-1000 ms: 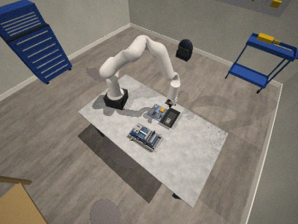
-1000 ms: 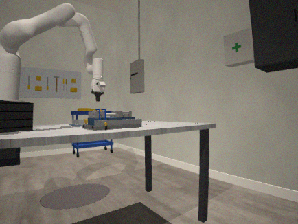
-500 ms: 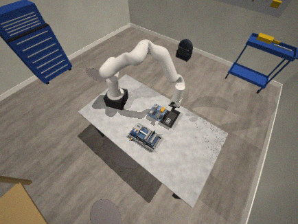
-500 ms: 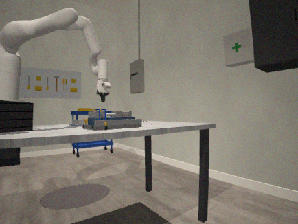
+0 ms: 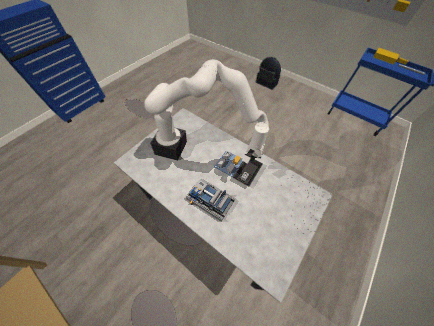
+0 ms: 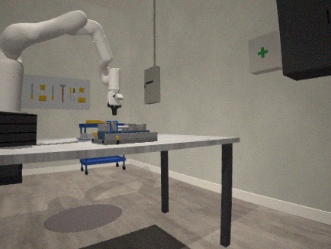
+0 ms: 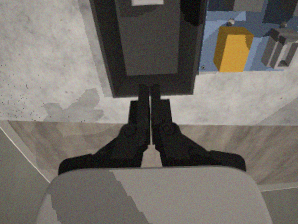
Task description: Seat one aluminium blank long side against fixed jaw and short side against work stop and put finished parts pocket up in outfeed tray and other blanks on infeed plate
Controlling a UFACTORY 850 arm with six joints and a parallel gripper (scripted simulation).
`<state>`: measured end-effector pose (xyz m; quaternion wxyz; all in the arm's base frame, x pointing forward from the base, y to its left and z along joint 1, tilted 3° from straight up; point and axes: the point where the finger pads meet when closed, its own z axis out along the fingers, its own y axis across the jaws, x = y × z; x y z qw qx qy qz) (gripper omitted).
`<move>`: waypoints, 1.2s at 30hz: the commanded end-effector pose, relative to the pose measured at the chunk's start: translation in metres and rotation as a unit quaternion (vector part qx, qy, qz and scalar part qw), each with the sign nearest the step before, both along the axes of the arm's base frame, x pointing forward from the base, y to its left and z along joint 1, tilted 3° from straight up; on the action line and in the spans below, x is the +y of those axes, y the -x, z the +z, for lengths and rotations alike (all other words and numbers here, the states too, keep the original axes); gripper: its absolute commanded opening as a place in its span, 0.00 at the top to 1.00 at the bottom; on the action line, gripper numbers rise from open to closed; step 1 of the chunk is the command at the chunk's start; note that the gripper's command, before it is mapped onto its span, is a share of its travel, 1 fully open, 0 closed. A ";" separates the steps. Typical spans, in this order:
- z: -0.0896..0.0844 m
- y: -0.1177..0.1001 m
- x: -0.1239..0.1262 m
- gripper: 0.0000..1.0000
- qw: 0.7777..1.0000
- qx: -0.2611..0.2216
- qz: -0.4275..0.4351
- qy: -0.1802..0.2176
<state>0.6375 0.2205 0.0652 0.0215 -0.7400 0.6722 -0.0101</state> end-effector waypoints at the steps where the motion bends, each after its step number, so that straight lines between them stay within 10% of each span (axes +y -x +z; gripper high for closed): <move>1: -0.005 -0.001 0.000 1.00 1.000 -0.001 0.000 0.000; 36: -0.046 -0.003 0.001 1.00 1.000 -0.001 0.000 0.000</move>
